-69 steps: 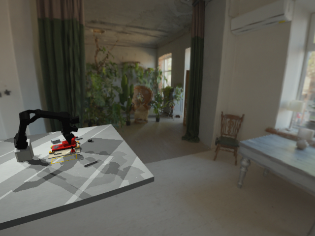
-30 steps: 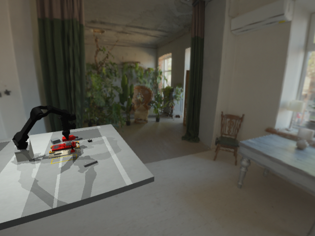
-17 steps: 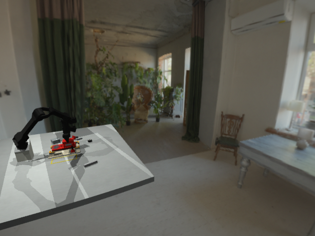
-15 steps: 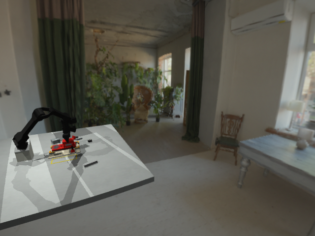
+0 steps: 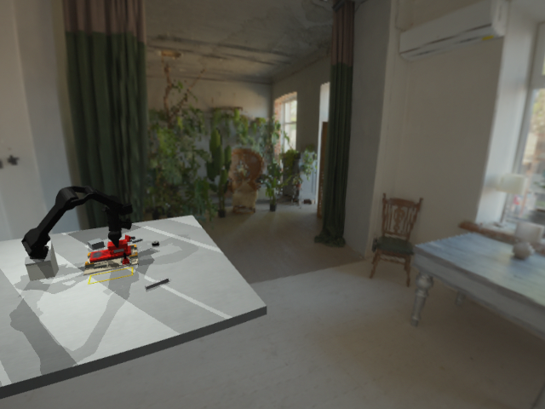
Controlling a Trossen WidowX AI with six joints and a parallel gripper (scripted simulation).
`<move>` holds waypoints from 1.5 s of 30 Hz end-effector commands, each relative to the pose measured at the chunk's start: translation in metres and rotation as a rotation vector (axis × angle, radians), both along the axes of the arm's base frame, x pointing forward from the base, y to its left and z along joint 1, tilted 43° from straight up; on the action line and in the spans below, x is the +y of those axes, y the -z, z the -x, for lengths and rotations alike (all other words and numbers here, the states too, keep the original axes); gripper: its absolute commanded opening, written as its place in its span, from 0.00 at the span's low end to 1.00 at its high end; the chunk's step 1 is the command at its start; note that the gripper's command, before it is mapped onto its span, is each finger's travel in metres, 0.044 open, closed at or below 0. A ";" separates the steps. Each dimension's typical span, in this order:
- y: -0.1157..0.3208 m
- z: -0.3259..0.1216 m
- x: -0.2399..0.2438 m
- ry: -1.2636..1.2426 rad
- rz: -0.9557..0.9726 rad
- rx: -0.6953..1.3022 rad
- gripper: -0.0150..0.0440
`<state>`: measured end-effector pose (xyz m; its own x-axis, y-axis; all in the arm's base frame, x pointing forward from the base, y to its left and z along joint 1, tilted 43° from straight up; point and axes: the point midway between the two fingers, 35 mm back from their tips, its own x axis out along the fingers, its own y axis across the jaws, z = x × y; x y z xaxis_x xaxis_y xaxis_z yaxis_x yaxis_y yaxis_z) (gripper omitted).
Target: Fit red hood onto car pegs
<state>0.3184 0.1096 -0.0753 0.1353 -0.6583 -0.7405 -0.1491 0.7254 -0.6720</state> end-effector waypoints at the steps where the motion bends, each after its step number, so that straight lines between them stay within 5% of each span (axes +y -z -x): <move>1: 0.000 -0.001 0.000 -0.005 0.003 -0.001 0.25; 45: 0.007 -0.002 -0.006 -0.004 0.002 -0.001 0.25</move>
